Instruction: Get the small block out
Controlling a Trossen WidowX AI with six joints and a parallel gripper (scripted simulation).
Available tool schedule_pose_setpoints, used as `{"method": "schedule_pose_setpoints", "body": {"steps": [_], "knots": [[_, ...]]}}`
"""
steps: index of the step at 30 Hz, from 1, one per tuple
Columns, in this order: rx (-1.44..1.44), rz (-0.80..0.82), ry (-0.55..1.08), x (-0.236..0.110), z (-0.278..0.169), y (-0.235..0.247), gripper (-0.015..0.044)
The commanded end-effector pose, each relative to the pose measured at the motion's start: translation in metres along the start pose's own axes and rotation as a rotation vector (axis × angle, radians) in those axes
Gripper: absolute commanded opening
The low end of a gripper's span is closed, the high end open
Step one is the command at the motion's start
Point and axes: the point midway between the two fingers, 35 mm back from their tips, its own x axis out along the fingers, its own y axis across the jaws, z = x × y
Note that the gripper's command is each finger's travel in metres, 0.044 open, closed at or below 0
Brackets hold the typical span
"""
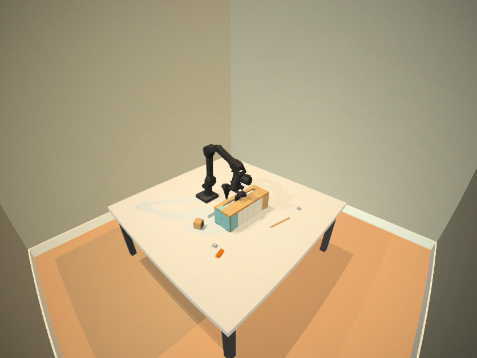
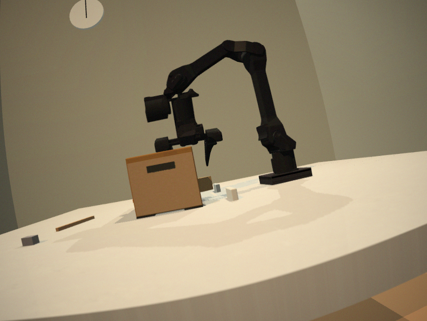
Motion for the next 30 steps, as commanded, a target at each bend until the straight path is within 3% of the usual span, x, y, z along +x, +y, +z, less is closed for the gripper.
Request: {"method": "schedule_pose_setpoints", "body": {"steps": [1,30], "knots": [[0.001,0.002,-0.002,-0.001,0.002,0.0,0.04],[0.001,0.002,0.0,0.008,-0.022,0.0,0.04]]}}
